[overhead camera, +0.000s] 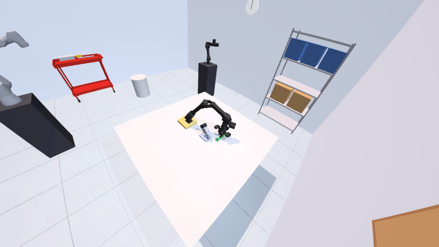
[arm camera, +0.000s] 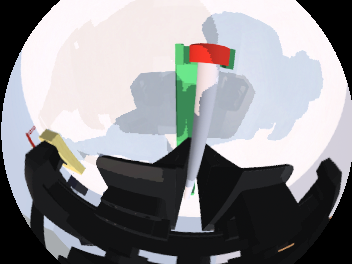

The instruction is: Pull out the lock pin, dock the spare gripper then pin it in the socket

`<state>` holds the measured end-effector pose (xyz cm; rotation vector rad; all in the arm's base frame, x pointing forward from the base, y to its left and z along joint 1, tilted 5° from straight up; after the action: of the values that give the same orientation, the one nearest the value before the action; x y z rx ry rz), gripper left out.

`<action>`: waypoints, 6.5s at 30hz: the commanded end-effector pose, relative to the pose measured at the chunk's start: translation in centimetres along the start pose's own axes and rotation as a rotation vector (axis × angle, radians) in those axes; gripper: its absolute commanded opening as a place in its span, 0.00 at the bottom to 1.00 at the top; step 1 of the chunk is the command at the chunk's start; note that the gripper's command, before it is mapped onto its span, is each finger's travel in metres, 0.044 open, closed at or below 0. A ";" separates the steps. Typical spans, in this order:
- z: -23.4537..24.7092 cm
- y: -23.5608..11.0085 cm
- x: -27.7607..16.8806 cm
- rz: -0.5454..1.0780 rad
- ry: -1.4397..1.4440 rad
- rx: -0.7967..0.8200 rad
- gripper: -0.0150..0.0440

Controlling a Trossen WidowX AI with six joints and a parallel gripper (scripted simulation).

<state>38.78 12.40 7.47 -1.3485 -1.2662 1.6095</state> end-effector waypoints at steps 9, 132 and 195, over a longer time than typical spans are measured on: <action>0.0 -0.9 -0.2 0.003 -0.003 0.000 0.25; 8.8 -3.1 -1.1 -0.015 0.028 0.028 0.25; 9.7 -2.0 -4.8 -0.021 0.025 0.048 0.34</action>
<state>30.36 6.12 10.82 -1.3169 -1.2158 1.5946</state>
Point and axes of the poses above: the point midway between the two fingers, 35 mm back from their tips, its own y axis out along the fingers, its own z axis across the jaws, x = y × z, the point moved 4 cm from there along -y, back along the fingers, and after that the axes turned 15 degrees about -y, right-handed, at the moved point
